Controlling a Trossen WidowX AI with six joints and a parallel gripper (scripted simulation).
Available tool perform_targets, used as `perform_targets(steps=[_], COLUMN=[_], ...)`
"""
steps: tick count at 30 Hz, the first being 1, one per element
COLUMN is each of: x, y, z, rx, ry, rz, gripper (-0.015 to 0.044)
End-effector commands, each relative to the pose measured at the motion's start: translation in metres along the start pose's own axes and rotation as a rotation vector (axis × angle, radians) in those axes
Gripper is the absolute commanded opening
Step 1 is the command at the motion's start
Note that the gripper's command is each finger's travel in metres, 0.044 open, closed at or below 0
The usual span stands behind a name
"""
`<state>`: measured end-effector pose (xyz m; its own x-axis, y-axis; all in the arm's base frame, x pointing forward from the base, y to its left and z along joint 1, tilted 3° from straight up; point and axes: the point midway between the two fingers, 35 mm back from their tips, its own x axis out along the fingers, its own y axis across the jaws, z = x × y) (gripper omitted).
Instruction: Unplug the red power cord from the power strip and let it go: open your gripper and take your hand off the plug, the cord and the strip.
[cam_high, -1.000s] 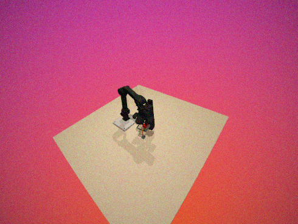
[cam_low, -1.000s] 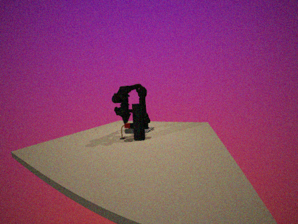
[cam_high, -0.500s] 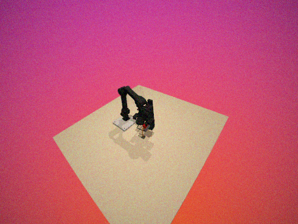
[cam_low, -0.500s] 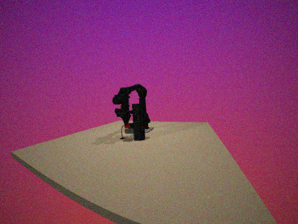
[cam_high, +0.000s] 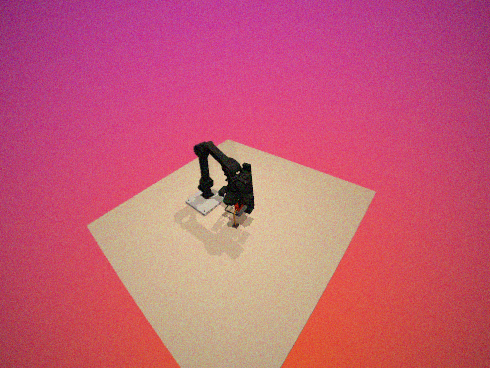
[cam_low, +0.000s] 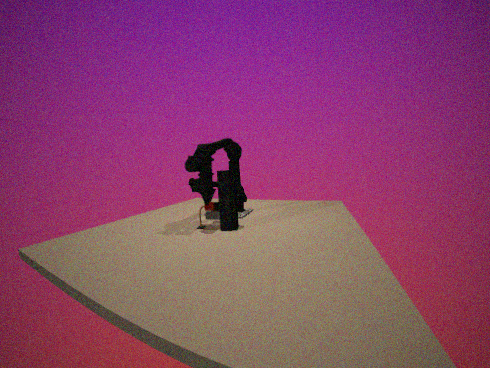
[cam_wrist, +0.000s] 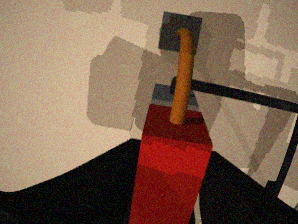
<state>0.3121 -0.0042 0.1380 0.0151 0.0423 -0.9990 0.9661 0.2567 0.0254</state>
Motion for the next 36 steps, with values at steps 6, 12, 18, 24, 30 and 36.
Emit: perform_targets(steps=[6, 12, 18, 24, 30, 36], x=[0.0, 0.0, -0.001, -0.001, -0.001, -0.002], y=[0.001, 0.002, 0.002, 0.002, 0.0, -0.002], z=[0.007, 0.016, 0.026, 0.035, 0.045, 0.054], rx=[-0.001, 0.0, 0.0, 0.001, 0.001, 0.002], ry=[0.0, 0.0, -0.001, -0.001, -0.001, -0.001], rz=[0.001, 0.001, 0.0, 0.0, 0.0, -0.001], gripper=[0.0, 0.0, 0.0, 0.0, 0.0, 0.0])
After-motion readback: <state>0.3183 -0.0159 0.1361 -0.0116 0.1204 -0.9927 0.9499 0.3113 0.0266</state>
